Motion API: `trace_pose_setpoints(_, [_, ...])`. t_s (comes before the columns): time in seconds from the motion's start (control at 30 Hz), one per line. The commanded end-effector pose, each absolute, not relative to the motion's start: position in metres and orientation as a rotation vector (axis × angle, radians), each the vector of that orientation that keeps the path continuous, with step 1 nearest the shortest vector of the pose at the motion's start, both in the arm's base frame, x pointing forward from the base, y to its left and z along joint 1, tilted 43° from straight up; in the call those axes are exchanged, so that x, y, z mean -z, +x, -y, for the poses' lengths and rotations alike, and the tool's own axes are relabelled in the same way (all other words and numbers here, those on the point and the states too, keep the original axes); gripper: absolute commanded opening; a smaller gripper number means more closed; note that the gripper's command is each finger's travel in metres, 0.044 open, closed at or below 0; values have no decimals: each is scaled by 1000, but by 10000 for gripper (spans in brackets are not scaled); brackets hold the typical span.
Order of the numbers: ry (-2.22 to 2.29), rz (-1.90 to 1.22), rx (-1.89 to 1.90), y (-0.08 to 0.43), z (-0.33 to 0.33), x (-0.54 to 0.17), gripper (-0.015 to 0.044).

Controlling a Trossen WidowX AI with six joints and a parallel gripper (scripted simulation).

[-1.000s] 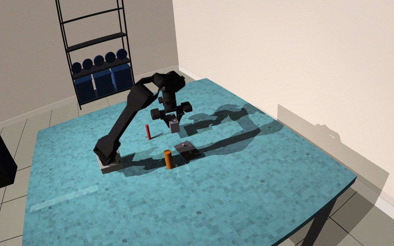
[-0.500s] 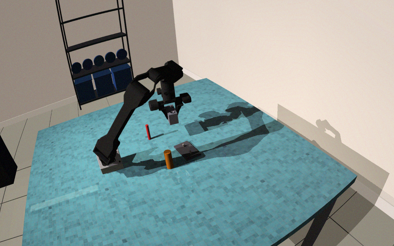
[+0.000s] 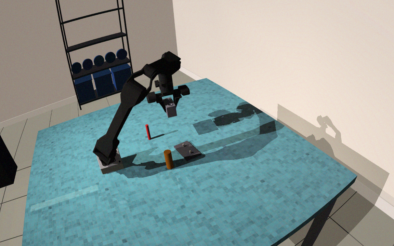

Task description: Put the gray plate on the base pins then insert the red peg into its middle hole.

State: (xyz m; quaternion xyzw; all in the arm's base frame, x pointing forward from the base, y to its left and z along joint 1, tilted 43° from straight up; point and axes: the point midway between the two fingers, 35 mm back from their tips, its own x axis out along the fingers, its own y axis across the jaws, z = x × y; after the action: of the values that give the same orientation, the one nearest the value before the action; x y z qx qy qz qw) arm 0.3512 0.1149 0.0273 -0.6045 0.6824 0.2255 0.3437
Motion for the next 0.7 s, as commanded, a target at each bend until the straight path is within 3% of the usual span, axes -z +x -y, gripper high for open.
trace_pose_setpoints(0.0, [-1569, -1778, -600, 352, -108, -30, 0])
trace_pose_setpoints(0.67, [-1636, -1763, -709, 361, -44, -43, 0])
